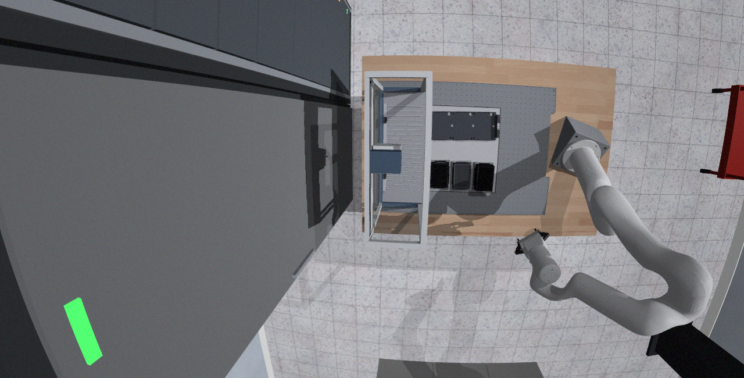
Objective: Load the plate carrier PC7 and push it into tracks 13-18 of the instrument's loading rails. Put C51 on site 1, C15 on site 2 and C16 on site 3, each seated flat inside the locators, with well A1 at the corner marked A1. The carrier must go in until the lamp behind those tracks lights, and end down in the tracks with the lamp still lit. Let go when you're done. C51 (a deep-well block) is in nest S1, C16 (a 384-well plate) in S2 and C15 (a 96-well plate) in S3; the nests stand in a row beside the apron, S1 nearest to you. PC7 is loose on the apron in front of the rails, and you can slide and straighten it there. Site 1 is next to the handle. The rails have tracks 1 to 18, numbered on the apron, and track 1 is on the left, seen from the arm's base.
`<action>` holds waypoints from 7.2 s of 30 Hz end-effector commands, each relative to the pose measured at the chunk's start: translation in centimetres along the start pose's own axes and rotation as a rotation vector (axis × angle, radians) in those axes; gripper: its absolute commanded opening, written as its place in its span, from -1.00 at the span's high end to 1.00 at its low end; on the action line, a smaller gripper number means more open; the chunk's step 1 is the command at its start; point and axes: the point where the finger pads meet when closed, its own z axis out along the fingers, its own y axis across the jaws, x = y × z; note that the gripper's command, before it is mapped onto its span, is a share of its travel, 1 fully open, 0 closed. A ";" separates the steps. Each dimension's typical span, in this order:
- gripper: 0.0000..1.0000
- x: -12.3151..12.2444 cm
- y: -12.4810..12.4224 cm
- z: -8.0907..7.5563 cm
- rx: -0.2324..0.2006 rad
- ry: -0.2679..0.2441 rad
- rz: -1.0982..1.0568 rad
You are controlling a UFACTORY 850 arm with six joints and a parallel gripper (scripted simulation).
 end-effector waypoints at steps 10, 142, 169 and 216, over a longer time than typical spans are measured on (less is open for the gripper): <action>-1.00 4.2 -4.0 0.0 0.007 0.001 0.080; -1.00 37.9 -11.0 4.6 0.123 -0.009 0.609; -1.00 38.1 -11.4 8.4 0.123 -0.009 0.609; -1.00 38.2 -11.9 12.2 0.123 -0.009 0.609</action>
